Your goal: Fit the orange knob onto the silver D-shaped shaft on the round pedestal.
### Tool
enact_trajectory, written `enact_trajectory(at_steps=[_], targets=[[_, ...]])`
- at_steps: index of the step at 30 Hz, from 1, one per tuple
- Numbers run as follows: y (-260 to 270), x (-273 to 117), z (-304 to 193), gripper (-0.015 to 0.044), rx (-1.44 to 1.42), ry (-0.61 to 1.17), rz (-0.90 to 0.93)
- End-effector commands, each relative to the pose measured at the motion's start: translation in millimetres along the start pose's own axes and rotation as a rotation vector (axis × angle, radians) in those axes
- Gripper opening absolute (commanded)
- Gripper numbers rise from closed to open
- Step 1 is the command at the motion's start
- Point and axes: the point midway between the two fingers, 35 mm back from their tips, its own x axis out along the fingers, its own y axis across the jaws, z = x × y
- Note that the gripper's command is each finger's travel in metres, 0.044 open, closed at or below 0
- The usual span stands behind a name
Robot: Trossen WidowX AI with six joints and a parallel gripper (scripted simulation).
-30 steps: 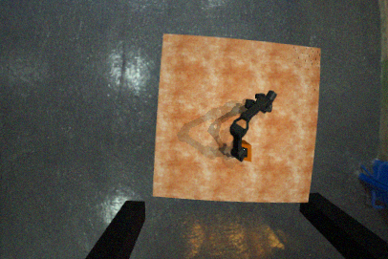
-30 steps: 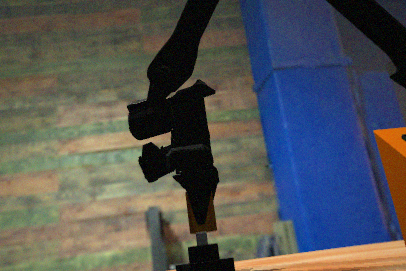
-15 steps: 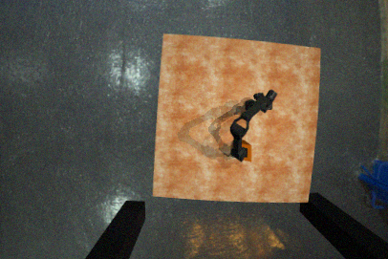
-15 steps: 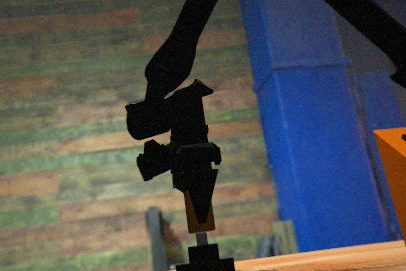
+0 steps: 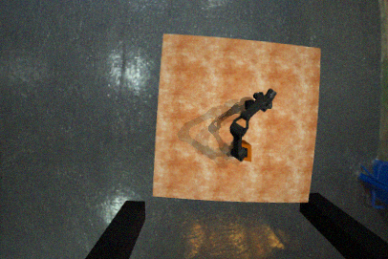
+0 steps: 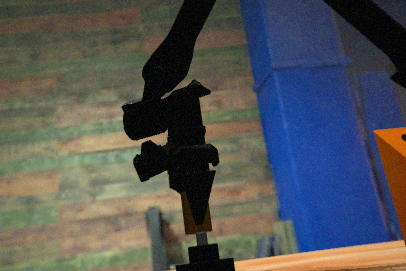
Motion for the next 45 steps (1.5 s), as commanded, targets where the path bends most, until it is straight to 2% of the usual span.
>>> enact_trajectory(at_steps=[1,10,17,45], targets=[[-0.6,0.1,2.9,0.0000,-0.003,-0.010,-0.002],[-1.0,-4.7,1.6,0.0000,-0.013,-0.010,-0.002],[-0.8,-6.1,-0.9,0.0000,-0.212,-0.009,-0.003],[-1.1,0.6,-4.2,0.0000,-0.212,-0.009,-0.003]])
